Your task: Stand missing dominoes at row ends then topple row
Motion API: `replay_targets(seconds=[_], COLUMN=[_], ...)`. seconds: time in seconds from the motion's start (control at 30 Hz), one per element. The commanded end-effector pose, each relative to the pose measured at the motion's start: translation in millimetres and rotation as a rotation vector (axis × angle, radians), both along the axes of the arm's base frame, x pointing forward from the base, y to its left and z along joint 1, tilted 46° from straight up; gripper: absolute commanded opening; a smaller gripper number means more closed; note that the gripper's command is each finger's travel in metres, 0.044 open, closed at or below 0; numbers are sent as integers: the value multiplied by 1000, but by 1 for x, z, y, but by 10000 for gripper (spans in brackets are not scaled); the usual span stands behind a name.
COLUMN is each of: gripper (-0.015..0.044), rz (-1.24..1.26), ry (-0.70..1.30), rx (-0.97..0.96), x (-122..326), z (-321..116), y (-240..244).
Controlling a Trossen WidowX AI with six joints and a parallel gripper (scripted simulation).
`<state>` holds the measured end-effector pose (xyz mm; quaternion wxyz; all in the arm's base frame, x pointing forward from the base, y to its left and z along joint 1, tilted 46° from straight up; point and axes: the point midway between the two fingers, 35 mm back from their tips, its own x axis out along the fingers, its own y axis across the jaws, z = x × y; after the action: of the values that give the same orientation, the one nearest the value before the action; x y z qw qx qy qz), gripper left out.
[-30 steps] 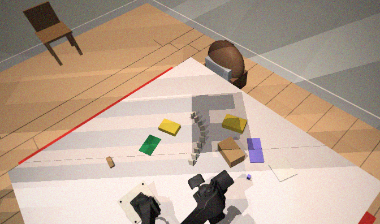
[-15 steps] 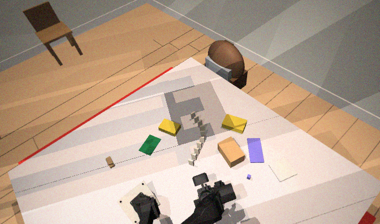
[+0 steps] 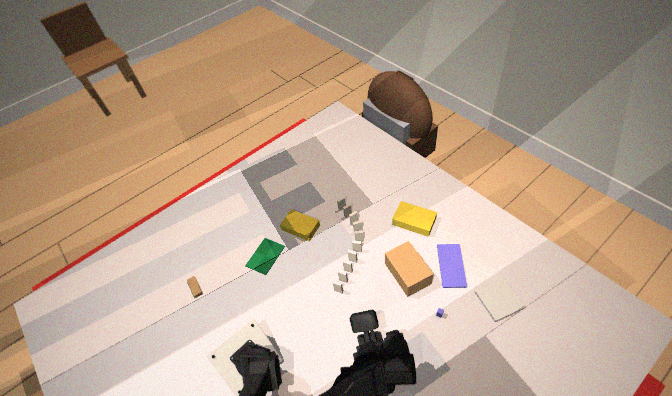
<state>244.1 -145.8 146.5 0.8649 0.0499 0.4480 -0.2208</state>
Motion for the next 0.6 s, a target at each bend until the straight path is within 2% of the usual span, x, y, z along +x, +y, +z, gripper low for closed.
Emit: replay_targets(seconds=[0.0,0.57], gripper=[22,22], rz=[36,176], ry=[-100,-415], rx=[-5,-131], x=[4,7], z=[3,25], y=[-6,-27])
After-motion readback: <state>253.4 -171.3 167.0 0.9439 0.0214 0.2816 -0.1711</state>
